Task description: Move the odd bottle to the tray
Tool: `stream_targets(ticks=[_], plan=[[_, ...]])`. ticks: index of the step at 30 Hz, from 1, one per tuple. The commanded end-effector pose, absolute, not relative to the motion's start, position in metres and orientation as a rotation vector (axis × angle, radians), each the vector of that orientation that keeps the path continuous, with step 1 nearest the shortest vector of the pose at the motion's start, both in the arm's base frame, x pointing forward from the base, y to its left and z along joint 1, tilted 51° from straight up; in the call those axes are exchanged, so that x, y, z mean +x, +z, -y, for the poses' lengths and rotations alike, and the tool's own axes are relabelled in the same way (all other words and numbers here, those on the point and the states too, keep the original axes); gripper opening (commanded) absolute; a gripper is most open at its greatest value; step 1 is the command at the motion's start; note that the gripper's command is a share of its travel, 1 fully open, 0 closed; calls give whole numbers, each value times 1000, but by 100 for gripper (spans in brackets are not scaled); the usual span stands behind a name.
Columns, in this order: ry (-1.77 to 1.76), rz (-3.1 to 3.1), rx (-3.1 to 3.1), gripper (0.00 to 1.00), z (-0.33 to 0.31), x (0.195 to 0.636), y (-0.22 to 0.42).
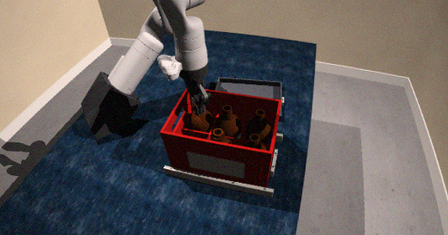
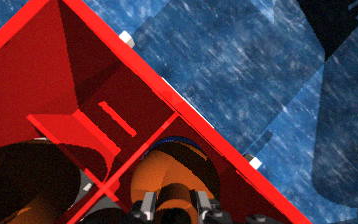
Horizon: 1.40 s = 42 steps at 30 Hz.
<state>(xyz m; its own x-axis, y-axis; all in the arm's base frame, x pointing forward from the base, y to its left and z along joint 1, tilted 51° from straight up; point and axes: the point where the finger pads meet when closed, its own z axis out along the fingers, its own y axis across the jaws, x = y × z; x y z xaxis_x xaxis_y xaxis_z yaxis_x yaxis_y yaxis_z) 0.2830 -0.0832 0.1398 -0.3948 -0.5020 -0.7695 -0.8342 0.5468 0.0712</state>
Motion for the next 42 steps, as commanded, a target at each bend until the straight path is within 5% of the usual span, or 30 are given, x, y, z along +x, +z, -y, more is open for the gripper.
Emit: stream_targets(ticks=[1,11,12,42], plan=[[595,-2069,-1073,0,83,283,140],[595,-2069,-1073,0,83,283,140],[595,-2069,-1073,64,83,283,140],[595,-2069,-1073,64,83,283,140]])
